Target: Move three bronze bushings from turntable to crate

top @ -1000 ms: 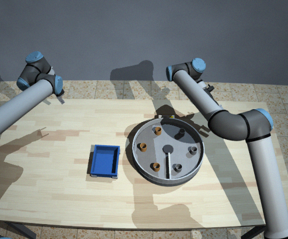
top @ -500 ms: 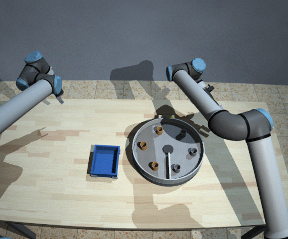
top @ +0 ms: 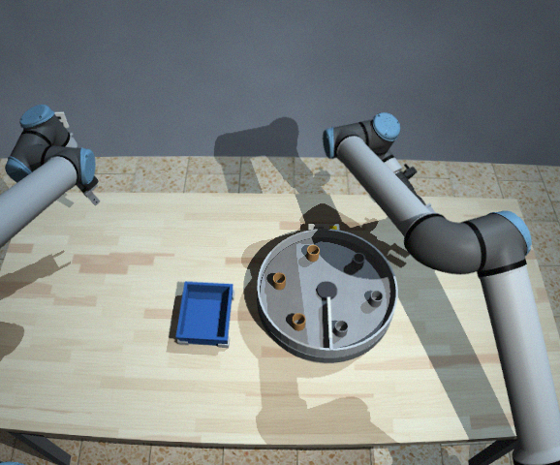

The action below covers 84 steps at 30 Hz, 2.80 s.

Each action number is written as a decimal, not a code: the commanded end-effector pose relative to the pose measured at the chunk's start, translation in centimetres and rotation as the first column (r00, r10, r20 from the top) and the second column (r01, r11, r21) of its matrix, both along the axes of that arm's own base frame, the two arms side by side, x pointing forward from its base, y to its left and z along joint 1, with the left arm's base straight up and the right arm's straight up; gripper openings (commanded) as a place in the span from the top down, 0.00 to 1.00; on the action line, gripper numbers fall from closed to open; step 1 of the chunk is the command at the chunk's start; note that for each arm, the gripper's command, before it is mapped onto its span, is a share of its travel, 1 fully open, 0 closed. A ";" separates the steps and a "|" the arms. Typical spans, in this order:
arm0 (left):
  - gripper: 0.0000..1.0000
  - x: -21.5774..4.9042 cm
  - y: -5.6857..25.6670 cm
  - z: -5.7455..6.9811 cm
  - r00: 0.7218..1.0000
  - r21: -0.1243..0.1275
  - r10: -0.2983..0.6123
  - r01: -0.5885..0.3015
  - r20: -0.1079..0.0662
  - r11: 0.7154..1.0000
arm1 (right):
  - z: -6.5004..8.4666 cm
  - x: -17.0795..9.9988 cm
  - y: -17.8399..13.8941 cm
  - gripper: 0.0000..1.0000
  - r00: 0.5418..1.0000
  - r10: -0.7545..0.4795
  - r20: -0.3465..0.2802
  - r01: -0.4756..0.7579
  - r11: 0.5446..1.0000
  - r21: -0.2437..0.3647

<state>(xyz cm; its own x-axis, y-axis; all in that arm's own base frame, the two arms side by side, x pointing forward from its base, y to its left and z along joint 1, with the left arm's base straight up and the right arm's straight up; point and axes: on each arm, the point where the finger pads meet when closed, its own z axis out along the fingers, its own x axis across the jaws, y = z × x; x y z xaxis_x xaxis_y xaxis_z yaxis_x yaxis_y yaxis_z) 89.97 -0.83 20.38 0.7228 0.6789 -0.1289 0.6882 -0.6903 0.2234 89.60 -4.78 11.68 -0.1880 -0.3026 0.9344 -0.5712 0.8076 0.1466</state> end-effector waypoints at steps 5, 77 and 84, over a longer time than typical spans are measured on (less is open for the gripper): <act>0.00 -3.9 13.9 0.2 0.970 0.021 0.242 -0.241 -0.027 0.970 | 0.1 0.0 0.0 0.00 1.000 0.000 0.002 0.000 1.000 0.000; 0.00 -87.4 61.8 -2.5 -0.682 0.246 0.729 -0.719 -0.066 -0.650 | 0.1 0.0 0.0 0.00 1.000 0.000 0.002 0.000 1.000 0.000; 0.00 -89.4 61.3 -2.7 -0.715 0.250 0.697 -0.687 -0.063 -0.682 | 0.1 0.0 0.0 0.00 1.000 0.000 0.002 0.000 1.000 0.000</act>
<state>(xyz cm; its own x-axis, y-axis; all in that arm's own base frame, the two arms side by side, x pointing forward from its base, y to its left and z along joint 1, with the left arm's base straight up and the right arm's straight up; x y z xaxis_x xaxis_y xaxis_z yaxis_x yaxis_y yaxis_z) 1.75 60.65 17.70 -0.9993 0.0372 -0.0031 0.0372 0.9993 -0.0012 89.60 -4.78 11.68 -0.1880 -0.3026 0.9344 -0.5712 0.8076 0.1466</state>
